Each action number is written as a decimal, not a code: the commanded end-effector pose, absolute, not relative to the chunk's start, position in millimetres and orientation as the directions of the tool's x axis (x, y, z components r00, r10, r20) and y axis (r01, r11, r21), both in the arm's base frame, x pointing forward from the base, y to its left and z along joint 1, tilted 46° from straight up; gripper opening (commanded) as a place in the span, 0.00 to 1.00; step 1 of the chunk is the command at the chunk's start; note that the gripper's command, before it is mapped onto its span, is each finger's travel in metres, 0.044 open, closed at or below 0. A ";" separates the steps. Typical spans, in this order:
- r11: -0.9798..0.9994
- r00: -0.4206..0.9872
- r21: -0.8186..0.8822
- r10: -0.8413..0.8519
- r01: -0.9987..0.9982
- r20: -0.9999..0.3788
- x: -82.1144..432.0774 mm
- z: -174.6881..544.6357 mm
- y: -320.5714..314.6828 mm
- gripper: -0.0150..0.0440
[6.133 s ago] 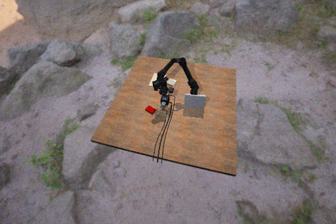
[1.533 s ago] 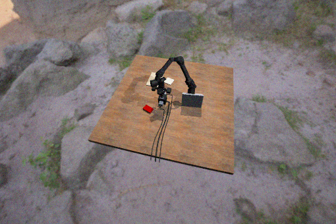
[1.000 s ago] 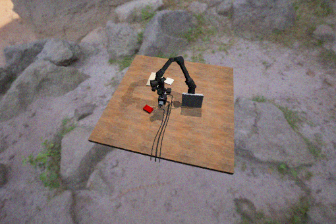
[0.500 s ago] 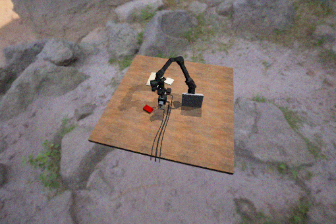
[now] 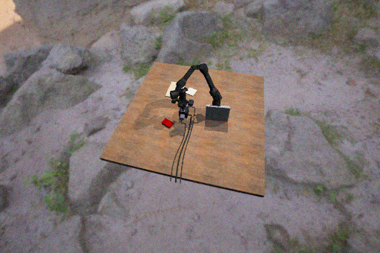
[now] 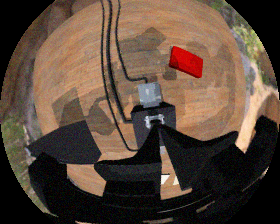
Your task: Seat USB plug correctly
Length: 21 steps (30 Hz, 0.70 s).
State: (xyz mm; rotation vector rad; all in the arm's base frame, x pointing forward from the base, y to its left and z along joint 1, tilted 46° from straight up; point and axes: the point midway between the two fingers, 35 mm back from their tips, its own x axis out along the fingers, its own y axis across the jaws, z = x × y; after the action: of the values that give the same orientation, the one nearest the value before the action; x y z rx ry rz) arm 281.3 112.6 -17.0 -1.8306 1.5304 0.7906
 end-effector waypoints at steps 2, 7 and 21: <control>-0.142 0.152 -0.081 -0.618 -0.987 -0.771 281.8 -17.7 112.0 0.25; -0.142 0.152 -0.081 -0.618 -0.987 -0.771 281.9 -18.1 111.6 0.25; -0.142 0.152 -0.081 -0.618 -0.987 -0.771 282.2 -19.3 110.4 0.25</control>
State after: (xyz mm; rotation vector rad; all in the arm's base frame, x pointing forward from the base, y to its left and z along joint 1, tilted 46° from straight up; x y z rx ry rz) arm 281.6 111.0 -18.9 -1.8292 1.5307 0.7921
